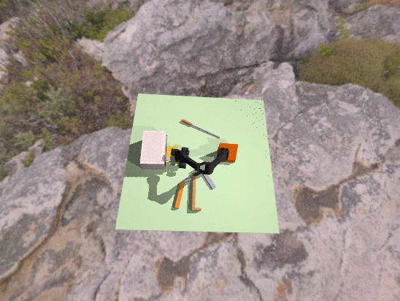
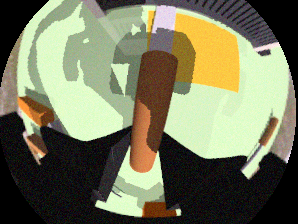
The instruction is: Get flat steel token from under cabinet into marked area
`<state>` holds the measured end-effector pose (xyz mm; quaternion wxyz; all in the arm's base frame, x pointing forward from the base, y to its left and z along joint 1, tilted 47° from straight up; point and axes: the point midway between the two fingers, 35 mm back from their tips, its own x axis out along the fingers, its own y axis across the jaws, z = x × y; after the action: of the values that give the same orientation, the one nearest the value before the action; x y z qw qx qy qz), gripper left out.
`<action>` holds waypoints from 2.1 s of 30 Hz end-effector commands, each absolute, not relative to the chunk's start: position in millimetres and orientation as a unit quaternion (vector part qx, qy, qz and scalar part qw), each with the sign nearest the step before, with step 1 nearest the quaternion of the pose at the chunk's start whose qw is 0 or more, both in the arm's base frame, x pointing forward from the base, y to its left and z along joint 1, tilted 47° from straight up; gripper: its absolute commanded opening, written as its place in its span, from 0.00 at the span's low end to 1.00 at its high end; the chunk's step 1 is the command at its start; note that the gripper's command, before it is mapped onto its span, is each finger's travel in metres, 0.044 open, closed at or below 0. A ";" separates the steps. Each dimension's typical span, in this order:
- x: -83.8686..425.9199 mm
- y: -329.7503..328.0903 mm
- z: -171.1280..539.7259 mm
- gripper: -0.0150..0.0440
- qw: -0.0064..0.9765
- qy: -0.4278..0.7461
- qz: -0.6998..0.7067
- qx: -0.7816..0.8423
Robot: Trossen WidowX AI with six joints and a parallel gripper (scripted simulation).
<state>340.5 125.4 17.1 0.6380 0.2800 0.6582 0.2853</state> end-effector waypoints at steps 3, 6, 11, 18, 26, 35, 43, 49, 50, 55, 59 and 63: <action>331.9 125.5 16.2 0.25 0.636 0.661 0.283 0.282; 328.8 125.6 16.4 0.25 0.636 0.661 0.283 0.282; 323.6 125.7 16.7 0.25 0.636 0.661 0.283 0.282; 316.4 125.8 17.1 0.25 0.636 0.661 0.283 0.282; 308.0 126.0 17.6 0.25 0.635 0.661 0.283 0.282; 298.3 126.2 18.2 0.25 0.635 0.661 0.282 0.282; 289.7 126.4 18.7 0.25 0.635 0.661 0.282 0.282; 283.0 126.5 19.1 0.25 0.635 0.662 0.282 0.282; 281.9 126.5 19.2 0.25 0.635 0.662 0.282 0.282; 276.2 126.6 19.6 0.25 0.635 0.662 0.282 0.282; 271.7 126.7 19.9 0.25 0.635 0.662 0.282 0.282; 267.2 126.8 20.2 0.25 0.635 0.662 0.282 0.282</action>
<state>273.7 126.9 21.0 0.6369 0.2809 0.6593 0.2844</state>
